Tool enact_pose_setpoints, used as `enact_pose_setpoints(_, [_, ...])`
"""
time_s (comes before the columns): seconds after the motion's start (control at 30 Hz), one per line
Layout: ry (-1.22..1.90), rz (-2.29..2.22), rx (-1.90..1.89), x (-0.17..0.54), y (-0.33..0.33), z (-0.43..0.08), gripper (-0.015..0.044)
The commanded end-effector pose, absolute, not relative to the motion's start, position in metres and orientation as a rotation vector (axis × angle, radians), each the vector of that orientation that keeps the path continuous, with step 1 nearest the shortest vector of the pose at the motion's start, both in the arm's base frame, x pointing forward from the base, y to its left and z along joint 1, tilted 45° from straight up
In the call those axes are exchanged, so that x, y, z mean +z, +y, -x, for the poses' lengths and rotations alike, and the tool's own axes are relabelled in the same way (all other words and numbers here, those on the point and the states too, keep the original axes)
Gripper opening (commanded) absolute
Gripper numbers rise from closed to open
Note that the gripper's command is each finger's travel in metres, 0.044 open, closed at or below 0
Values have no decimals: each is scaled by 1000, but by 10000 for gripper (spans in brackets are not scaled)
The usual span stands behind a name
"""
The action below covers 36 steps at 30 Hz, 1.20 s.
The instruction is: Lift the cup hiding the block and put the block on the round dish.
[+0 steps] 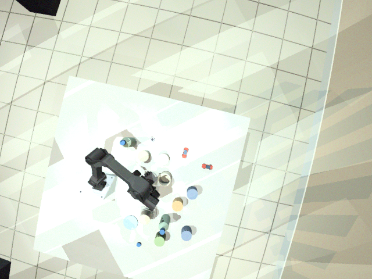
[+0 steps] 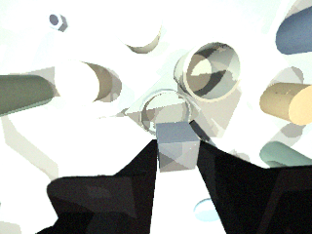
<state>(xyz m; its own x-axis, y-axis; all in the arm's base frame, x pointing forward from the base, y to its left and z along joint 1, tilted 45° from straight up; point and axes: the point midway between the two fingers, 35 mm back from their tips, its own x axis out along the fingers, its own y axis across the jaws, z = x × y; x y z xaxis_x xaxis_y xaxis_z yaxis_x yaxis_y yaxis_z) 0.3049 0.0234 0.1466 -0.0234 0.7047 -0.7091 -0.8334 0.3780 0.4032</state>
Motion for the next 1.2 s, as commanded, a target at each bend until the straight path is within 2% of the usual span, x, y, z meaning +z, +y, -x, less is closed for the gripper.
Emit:
enact_pose_setpoints(0.0, [1011,163,1233,155,15,-304,0])
enact_pose_setpoints(0.63, [1036,191,1202,49,-71,-322,0])
enact_pose_setpoints(1.17, [1062,171,1185,-62,-143,-287,0])
